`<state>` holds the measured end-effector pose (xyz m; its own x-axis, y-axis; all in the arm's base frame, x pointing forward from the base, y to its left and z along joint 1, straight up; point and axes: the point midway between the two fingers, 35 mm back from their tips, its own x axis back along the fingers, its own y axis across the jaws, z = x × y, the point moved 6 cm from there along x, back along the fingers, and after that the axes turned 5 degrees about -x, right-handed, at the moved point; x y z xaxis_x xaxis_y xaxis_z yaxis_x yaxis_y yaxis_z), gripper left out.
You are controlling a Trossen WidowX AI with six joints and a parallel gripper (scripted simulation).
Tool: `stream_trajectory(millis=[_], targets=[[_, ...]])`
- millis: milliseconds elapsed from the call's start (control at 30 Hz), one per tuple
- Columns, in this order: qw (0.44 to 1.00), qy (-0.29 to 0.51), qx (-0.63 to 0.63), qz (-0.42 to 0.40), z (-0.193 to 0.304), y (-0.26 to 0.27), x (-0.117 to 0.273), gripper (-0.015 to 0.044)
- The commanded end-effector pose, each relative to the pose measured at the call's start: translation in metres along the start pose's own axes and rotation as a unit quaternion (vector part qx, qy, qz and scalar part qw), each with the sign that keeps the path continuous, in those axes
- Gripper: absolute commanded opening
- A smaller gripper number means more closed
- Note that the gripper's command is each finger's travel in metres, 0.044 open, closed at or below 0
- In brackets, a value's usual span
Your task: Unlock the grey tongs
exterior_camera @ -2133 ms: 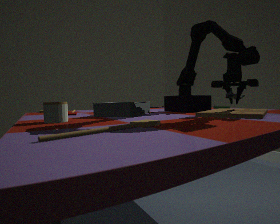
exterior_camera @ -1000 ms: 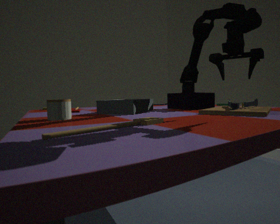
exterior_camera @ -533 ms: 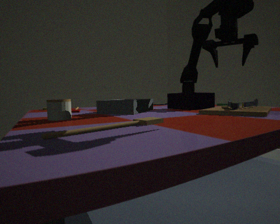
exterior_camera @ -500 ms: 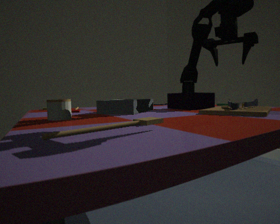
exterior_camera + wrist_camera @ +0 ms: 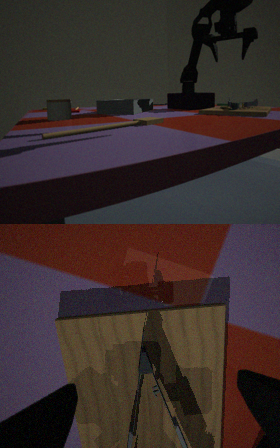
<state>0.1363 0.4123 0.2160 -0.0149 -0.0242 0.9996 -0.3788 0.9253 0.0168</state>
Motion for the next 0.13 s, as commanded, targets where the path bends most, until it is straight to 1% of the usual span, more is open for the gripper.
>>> stream_trajectory(millis=[0,100], targets=[[1.0,0.003,0.001,-0.002,0.0008,0.0003,0.0007,0.044],[1.0,0.003,0.001,-0.002,0.0008,0.0003,0.0007,0.044]])
